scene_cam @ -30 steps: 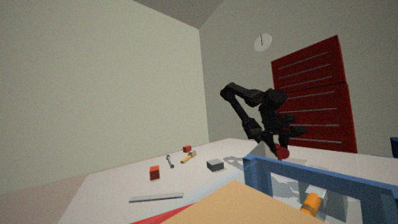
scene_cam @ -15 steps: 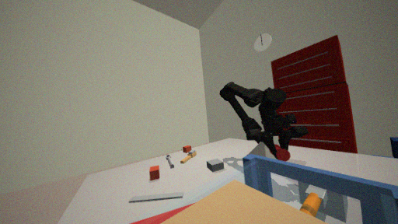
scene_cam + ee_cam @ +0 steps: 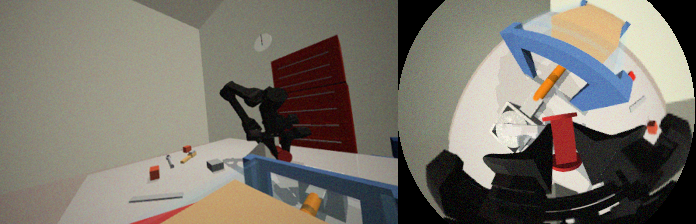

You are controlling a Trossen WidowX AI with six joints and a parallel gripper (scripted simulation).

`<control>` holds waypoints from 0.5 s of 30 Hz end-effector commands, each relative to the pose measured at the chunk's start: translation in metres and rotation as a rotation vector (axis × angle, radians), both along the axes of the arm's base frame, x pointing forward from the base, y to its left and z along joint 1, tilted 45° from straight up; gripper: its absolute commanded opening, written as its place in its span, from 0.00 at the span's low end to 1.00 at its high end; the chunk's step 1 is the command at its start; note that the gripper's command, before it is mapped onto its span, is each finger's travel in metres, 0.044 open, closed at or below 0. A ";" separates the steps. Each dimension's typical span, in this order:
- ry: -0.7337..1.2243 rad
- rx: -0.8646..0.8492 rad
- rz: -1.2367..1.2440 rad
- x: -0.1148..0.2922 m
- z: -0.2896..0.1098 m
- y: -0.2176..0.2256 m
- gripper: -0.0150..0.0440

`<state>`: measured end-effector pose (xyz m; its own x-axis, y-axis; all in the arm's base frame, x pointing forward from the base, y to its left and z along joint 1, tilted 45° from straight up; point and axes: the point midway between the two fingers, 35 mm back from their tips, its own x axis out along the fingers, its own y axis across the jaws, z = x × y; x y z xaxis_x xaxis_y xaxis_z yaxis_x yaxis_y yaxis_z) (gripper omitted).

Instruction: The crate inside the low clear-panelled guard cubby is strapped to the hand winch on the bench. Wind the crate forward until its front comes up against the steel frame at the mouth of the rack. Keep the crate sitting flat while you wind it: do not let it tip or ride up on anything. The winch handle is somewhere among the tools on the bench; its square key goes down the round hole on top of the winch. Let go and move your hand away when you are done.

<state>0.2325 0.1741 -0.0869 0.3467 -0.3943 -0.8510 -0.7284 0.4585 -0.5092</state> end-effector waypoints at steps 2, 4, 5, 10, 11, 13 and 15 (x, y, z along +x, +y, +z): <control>-0.009 0.006 -0.003 0.010 -0.006 0.005 0.25; -0.009 0.006 -0.003 0.011 -0.008 0.007 0.25; -0.009 0.006 -0.003 0.013 -0.008 0.008 0.25; -0.009 0.007 -0.003 0.016 -0.011 0.011 0.25; -0.009 0.007 -0.003 0.017 -0.012 0.012 0.25; -0.010 0.007 -0.003 0.019 -0.014 0.014 0.25; -0.010 0.007 -0.003 0.020 -0.015 0.016 0.25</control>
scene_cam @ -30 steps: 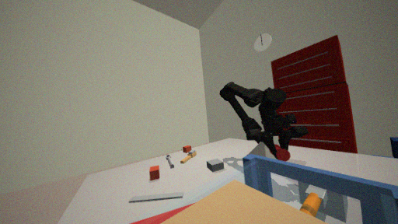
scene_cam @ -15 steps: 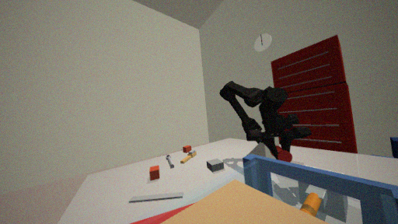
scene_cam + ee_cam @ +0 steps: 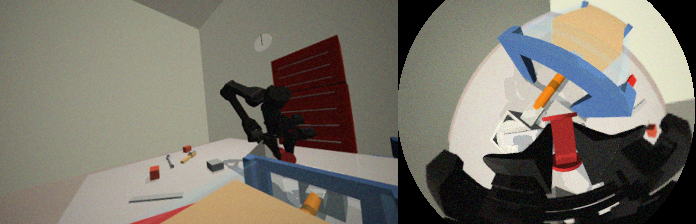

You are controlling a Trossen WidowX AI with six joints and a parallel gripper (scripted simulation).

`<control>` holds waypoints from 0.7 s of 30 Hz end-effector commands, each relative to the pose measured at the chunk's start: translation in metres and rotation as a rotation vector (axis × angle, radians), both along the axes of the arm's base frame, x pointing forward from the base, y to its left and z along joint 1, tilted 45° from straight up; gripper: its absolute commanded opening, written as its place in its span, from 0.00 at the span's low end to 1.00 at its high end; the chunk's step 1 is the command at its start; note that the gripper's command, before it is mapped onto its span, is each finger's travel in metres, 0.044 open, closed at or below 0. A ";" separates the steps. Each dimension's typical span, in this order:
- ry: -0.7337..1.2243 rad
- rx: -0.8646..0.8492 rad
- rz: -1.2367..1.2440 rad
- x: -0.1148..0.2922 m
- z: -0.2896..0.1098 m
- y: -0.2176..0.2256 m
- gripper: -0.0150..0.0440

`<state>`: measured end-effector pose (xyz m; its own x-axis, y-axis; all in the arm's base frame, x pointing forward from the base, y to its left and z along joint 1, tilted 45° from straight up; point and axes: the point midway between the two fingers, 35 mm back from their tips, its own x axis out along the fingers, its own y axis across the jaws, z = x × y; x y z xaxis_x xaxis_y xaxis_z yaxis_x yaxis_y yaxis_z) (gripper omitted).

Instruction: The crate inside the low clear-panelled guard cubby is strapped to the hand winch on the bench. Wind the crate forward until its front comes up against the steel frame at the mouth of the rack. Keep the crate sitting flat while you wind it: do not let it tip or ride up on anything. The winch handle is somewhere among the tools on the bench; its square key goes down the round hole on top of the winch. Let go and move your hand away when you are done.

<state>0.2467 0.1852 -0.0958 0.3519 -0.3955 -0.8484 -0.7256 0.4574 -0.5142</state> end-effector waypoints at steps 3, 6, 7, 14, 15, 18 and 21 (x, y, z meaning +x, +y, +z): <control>-0.004 0.009 -0.003 0.008 -0.008 0.007 0.25; -0.004 0.009 -0.003 0.010 -0.010 0.010 0.25; -0.004 0.009 -0.003 0.011 -0.011 0.010 0.25; -0.005 0.010 -0.003 0.015 -0.017 0.017 0.25; -0.005 0.010 -0.003 0.015 -0.017 0.017 0.25; -0.005 0.010 -0.003 0.016 -0.020 0.020 0.25; -0.005 0.010 -0.003 0.018 -0.022 0.023 0.25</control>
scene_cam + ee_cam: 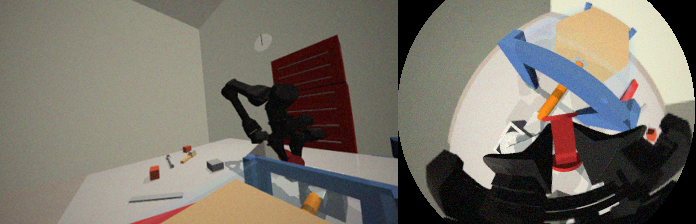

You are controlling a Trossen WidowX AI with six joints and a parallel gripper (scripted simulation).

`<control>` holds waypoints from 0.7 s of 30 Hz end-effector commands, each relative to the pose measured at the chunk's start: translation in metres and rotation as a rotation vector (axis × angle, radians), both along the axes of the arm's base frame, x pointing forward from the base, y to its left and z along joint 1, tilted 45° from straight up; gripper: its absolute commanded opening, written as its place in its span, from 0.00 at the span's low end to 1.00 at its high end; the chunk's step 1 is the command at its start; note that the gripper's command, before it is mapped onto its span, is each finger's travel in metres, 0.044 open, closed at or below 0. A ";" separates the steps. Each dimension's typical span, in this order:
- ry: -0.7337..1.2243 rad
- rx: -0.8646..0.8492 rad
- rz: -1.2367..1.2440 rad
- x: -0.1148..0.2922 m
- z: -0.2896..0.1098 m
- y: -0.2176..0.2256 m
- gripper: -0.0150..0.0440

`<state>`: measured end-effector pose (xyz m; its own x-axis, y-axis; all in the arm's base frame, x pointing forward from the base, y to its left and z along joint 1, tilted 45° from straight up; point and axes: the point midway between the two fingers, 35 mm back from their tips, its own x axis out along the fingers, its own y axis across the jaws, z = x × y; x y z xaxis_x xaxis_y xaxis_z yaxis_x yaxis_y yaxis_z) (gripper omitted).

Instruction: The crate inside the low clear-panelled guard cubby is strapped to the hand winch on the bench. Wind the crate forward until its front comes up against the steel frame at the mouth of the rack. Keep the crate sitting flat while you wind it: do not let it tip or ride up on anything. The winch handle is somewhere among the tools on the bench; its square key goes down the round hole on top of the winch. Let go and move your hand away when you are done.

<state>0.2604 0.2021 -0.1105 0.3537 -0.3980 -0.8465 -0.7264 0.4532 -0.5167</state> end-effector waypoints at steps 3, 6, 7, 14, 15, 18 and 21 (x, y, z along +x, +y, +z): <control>-0.004 0.015 -0.006 0.005 -0.010 0.009 0.25; -0.004 0.015 -0.006 0.006 -0.012 0.012 0.25; -0.004 0.015 -0.006 0.006 -0.013 0.013 0.25; -0.005 0.016 -0.006 0.008 -0.019 0.020 0.25; -0.005 0.016 -0.006 0.008 -0.020 0.021 0.25; -0.005 0.016 -0.006 0.008 -0.023 0.023 0.25; -0.005 0.016 -0.006 0.008 -0.025 0.027 0.25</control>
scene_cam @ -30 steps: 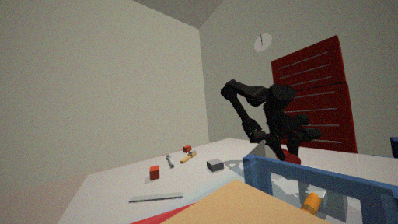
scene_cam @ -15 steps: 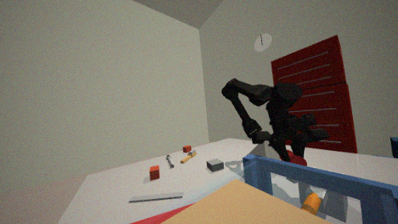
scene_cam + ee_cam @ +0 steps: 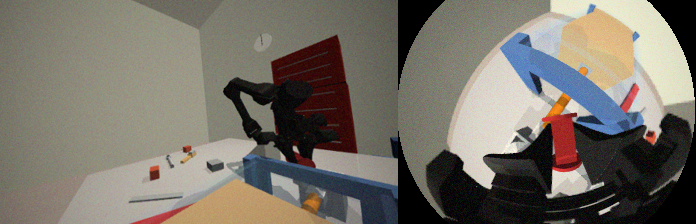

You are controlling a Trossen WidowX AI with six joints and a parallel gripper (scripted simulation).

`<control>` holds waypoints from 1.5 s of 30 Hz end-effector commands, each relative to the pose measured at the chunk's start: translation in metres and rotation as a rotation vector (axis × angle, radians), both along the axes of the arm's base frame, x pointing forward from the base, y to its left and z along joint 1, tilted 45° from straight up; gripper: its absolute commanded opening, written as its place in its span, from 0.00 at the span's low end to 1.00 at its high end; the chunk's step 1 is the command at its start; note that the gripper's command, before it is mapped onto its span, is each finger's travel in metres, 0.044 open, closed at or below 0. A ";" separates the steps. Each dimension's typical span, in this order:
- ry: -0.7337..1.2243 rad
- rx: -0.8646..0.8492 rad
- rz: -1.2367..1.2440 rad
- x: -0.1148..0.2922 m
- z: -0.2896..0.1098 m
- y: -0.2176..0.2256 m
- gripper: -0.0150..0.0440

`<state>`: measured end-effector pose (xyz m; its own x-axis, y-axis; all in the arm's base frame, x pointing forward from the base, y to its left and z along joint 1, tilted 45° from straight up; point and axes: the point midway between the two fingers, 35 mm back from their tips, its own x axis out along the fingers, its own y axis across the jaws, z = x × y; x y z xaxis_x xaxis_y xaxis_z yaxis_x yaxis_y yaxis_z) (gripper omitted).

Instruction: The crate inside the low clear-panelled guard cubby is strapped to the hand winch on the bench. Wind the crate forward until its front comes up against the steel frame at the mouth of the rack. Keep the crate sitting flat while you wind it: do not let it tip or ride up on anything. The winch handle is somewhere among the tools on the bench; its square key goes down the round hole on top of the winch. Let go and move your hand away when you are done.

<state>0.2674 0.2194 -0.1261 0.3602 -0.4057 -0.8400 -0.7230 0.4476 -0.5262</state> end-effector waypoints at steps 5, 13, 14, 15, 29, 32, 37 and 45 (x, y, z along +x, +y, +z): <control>0.002 0.026 -0.007 0.001 -0.014 0.014 0.25; 0.002 0.027 -0.007 0.000 -0.021 0.021 0.25; 0.002 0.027 -0.007 0.000 -0.022 0.023 0.25; 0.002 0.027 -0.007 0.000 -0.023 0.023 0.25; 0.002 0.029 -0.007 -0.005 -0.035 0.036 0.25; 0.003 0.029 -0.007 -0.007 -0.038 0.039 0.25; 0.003 0.030 -0.007 -0.009 -0.042 0.043 0.25; 0.003 0.031 -0.007 -0.014 -0.048 0.050 0.25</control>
<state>0.2634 0.2563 -0.1610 0.3741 -0.4136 -0.8301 -0.7049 0.4548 -0.5443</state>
